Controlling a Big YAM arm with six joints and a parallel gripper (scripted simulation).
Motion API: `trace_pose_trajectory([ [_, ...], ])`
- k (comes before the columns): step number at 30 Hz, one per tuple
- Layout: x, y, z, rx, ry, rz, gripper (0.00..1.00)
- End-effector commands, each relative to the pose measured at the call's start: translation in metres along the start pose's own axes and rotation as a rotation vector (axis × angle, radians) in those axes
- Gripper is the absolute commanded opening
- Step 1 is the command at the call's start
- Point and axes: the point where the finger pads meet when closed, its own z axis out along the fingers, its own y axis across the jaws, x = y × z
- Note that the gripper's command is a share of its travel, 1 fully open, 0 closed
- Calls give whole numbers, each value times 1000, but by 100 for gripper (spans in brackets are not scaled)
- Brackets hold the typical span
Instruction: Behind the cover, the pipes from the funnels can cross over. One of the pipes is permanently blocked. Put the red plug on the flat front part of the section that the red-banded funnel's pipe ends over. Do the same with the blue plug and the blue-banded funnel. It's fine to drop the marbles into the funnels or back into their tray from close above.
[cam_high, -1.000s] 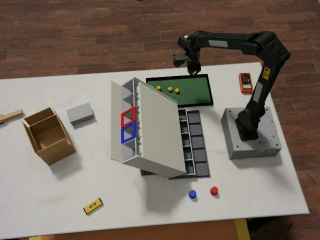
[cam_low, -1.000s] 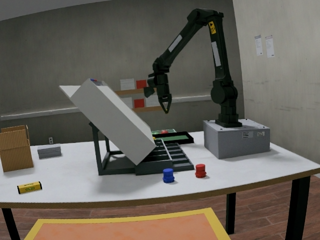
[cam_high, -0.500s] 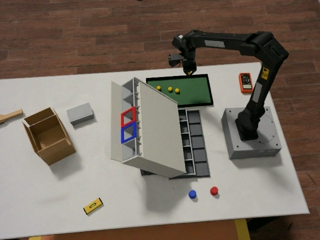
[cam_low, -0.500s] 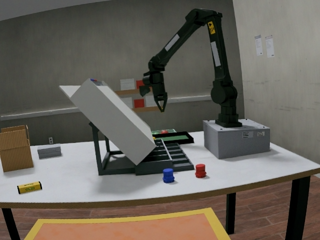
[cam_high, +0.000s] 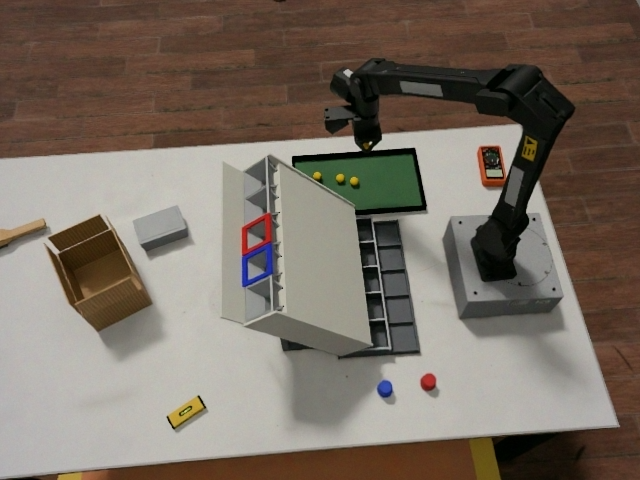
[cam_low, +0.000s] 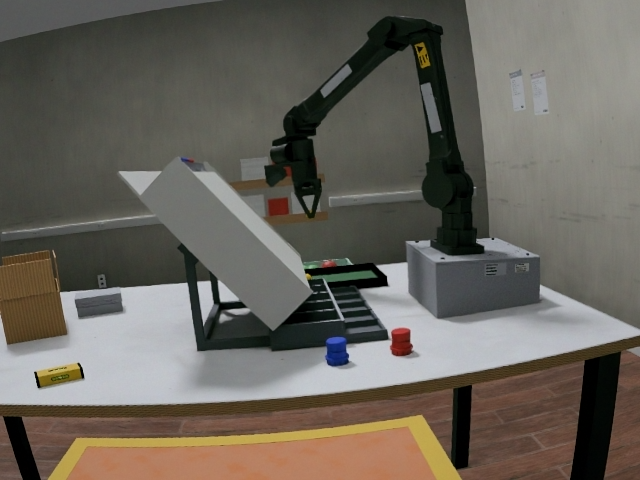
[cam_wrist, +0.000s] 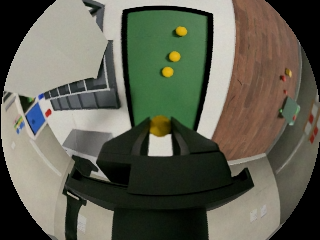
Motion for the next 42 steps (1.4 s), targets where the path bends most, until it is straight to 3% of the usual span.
trace_pose_trajectory([
  [1, -16, -16, -18, 25, -26, 5, 0],
  [27, -17, -15, -18, 0, -1, -1, 0],
  [42, -16, -16, -18, 43, -44, 13, 0],
])
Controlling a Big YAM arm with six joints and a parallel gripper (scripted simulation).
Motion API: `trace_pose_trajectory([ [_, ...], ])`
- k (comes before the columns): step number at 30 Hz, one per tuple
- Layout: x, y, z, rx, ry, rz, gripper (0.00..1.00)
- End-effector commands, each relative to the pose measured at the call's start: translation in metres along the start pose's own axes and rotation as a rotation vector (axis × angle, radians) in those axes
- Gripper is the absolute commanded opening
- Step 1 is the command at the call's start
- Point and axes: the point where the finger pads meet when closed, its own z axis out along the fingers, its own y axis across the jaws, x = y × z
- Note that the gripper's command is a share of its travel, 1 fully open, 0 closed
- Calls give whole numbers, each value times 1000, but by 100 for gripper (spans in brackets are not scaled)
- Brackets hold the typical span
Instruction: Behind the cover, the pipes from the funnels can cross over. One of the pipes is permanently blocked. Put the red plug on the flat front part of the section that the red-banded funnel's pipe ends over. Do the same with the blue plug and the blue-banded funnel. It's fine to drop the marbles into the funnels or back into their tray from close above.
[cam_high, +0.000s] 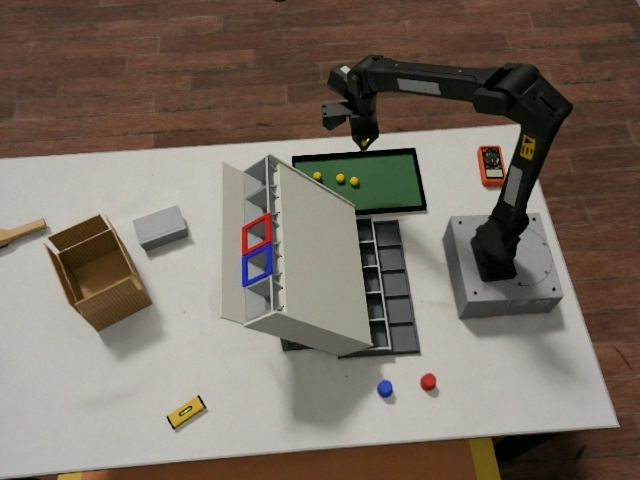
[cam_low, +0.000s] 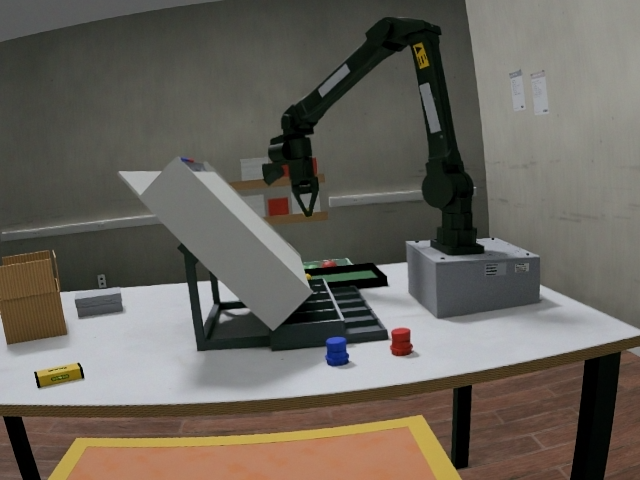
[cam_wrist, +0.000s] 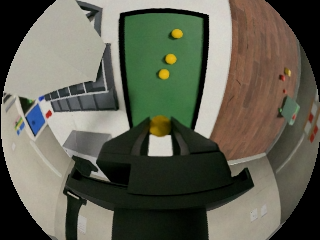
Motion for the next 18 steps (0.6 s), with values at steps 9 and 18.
trace_pose_trajectory([
  [9, -22, 55, -39, 30, -95, 4, 0],
  [18, -36, 129, -68, 20, -159, 0, 0],
])
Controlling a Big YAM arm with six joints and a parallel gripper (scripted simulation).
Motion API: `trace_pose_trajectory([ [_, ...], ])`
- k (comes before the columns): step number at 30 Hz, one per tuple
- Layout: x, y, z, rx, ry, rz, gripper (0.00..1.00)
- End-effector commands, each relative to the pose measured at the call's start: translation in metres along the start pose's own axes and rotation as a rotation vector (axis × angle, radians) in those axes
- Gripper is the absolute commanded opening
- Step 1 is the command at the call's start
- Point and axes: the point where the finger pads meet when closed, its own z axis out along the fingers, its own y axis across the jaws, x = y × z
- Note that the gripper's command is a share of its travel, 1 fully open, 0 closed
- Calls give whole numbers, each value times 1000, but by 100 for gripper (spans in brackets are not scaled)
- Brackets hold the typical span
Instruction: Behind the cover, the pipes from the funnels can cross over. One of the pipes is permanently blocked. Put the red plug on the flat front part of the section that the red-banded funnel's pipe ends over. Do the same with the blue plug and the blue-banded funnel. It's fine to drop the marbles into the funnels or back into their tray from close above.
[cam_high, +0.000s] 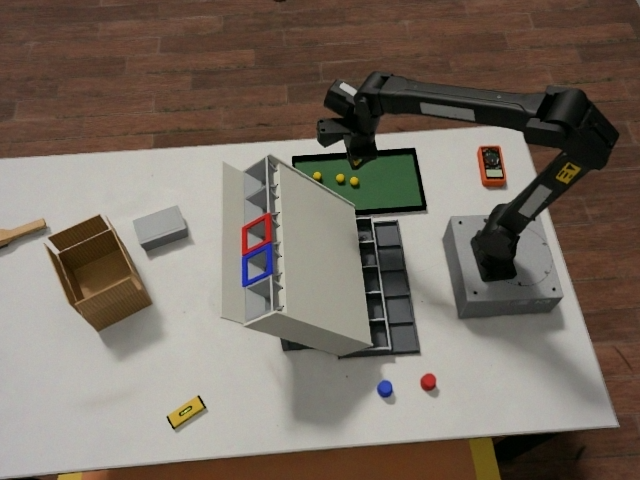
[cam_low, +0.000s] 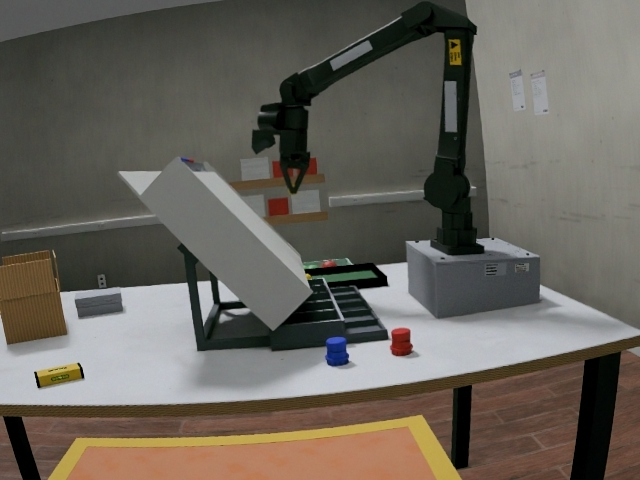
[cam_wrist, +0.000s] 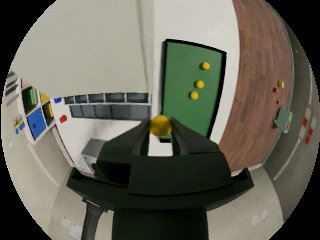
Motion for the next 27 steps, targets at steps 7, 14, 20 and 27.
trace_pose_trajectory([
  [7, -18, 56, -24, 0, -53, 41, 0],
  [14, -40, 104, -50, 9, -119, 30, 0],
  [20, -52, 133, -64, 12, -154, 27, 0],
  [27, -71, 184, -88, 14, -210, 31, 0],
])
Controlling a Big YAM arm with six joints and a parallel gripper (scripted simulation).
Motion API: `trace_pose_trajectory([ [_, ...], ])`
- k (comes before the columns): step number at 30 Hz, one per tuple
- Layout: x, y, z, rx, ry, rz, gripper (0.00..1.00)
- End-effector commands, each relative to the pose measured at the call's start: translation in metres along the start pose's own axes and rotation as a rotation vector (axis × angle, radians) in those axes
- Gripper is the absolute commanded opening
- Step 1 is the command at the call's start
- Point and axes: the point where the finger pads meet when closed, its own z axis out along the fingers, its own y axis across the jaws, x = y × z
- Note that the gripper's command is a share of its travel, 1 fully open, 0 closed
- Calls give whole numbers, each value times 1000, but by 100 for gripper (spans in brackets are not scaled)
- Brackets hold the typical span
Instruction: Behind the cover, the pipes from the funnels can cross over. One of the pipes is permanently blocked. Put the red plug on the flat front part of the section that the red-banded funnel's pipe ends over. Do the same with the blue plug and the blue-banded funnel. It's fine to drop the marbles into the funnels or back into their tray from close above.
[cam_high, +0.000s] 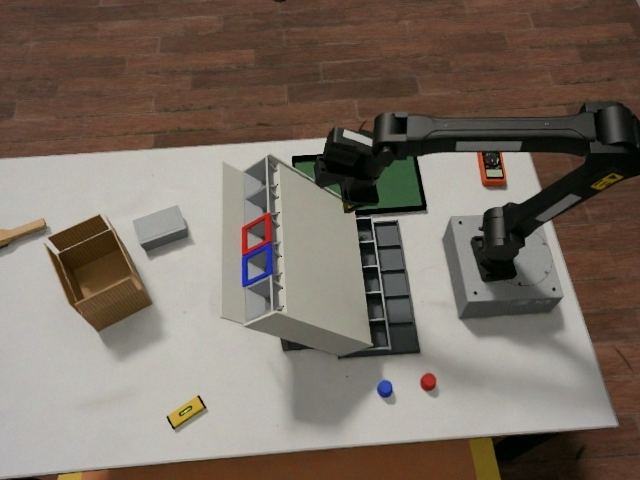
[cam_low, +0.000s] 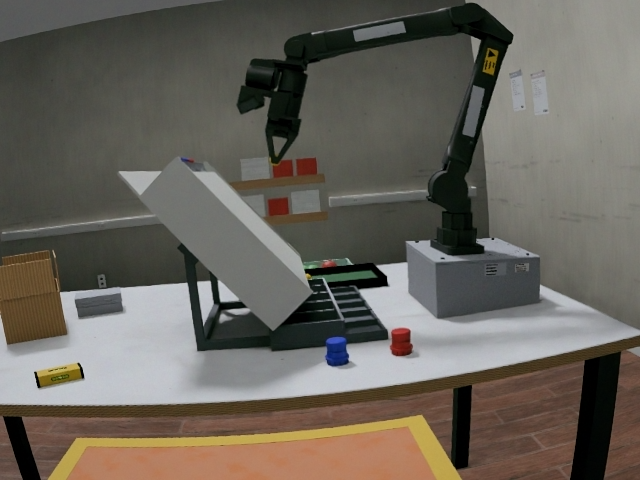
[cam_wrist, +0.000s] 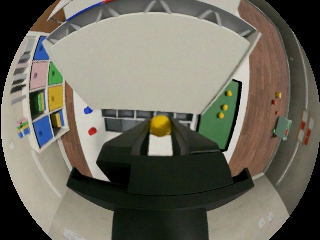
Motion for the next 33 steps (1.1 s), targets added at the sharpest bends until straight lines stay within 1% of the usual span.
trace_pose_trajectory([
  [1, -22, 27, -24, 12, -58, 39, 0],
  [6, -39, 63, -39, 13, -99, 41, 0],
  [8, -39, 63, -39, 13, -99, 41, 0],
  [23, -64, 121, -62, 14, -156, 62, 0],
  [33, -63, 120, -63, 13, -157, 63, 0],
])
